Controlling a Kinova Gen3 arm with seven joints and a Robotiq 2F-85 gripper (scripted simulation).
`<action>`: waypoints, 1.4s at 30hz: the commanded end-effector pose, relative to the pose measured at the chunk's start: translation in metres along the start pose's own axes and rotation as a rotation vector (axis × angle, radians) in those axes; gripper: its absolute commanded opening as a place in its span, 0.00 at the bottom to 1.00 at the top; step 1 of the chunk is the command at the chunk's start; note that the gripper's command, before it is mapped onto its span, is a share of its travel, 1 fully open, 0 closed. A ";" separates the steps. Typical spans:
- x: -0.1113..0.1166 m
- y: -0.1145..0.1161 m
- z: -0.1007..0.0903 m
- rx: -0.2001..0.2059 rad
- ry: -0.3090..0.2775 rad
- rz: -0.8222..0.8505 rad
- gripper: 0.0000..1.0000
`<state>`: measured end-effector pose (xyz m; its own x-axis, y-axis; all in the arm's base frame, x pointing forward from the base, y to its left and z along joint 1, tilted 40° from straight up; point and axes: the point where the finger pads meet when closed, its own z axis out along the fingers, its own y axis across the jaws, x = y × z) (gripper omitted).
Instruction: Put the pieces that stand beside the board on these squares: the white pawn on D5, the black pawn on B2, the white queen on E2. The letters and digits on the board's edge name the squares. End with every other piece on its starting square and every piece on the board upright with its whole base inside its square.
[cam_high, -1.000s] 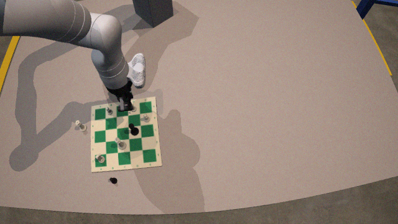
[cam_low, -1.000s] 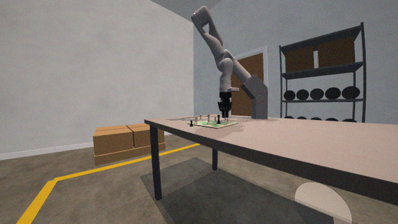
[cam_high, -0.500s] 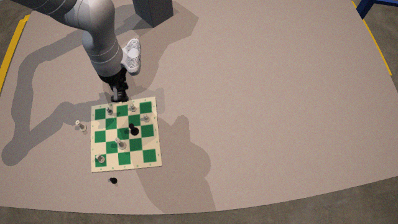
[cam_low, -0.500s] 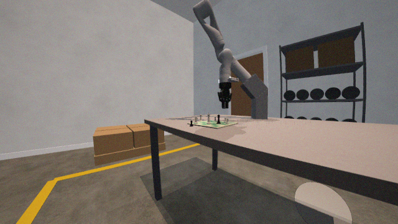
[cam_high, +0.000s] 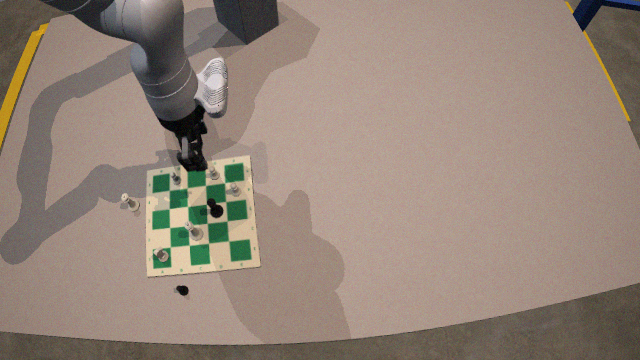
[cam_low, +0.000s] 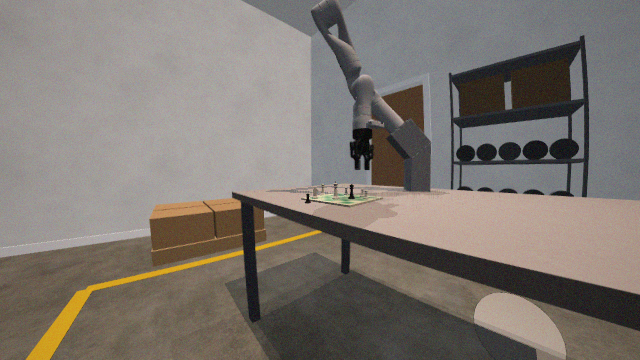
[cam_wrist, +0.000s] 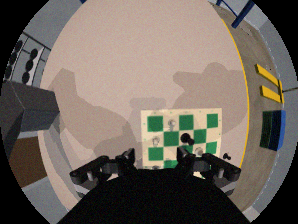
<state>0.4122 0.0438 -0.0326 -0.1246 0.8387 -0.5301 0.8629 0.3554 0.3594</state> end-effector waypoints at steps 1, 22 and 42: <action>0.000 0.001 -0.001 -0.001 0.001 0.000 1.00; -0.002 0.005 0.000 0.000 0.000 -0.013 1.00; -0.028 0.075 0.006 -0.003 0.001 -0.178 1.00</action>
<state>0.4724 0.0382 -0.0007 -0.2638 0.7719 -0.5784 0.8344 0.4834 0.2646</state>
